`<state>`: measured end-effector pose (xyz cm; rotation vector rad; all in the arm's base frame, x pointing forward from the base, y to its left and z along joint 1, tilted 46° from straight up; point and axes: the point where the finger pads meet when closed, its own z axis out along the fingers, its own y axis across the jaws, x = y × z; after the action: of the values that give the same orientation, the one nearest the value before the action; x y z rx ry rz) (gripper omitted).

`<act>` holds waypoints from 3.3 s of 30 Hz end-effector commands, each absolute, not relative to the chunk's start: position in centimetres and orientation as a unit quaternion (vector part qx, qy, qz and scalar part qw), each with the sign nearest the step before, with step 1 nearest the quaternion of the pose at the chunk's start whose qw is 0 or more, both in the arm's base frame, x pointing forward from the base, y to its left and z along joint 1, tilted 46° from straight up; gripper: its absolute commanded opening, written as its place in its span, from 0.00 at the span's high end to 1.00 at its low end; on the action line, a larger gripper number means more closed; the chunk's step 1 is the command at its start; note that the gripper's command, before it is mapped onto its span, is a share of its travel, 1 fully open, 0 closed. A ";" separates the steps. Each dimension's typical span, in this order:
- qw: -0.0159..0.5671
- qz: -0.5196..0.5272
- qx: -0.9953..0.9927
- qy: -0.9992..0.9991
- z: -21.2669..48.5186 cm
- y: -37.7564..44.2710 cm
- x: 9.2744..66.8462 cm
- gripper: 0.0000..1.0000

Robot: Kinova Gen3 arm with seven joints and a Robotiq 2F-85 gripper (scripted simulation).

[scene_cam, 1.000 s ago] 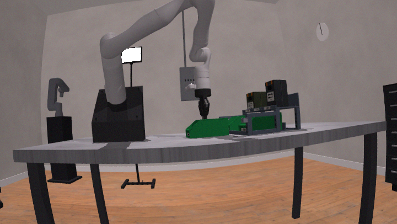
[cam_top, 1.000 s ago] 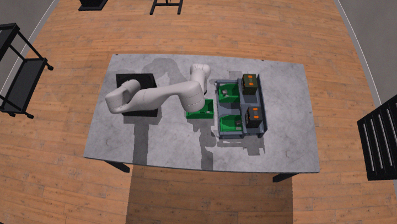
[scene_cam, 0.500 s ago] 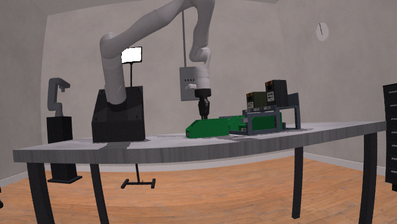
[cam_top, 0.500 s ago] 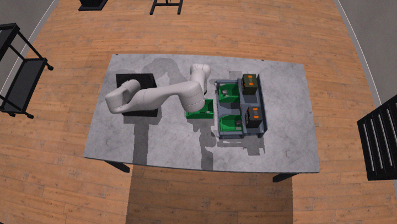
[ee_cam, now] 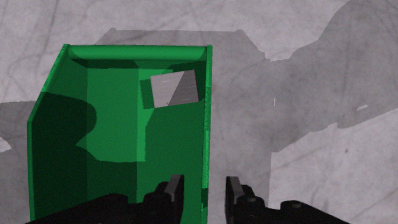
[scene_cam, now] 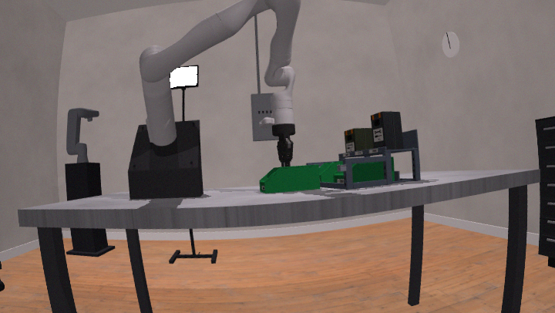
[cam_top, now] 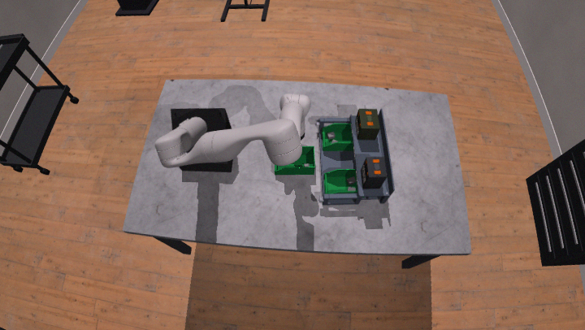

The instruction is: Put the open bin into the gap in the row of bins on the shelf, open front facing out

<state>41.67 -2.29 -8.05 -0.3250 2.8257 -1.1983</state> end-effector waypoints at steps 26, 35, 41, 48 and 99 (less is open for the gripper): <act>0.028 -0.388 -0.106 0.915 -8.0 -2.2 41.7 0.65; 0.028 -0.388 -0.106 0.915 -8.0 -2.2 41.7 0.65; 0.028 -0.388 -0.106 0.915 -8.0 -2.2 41.7 0.65; 0.029 -0.388 -0.106 0.915 -6.3 -0.5 41.4 0.65; 0.029 -0.387 -0.106 0.915 -0.9 5.0 40.3 0.65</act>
<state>40.26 5.12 -0.73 -0.3257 2.8258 -1.1974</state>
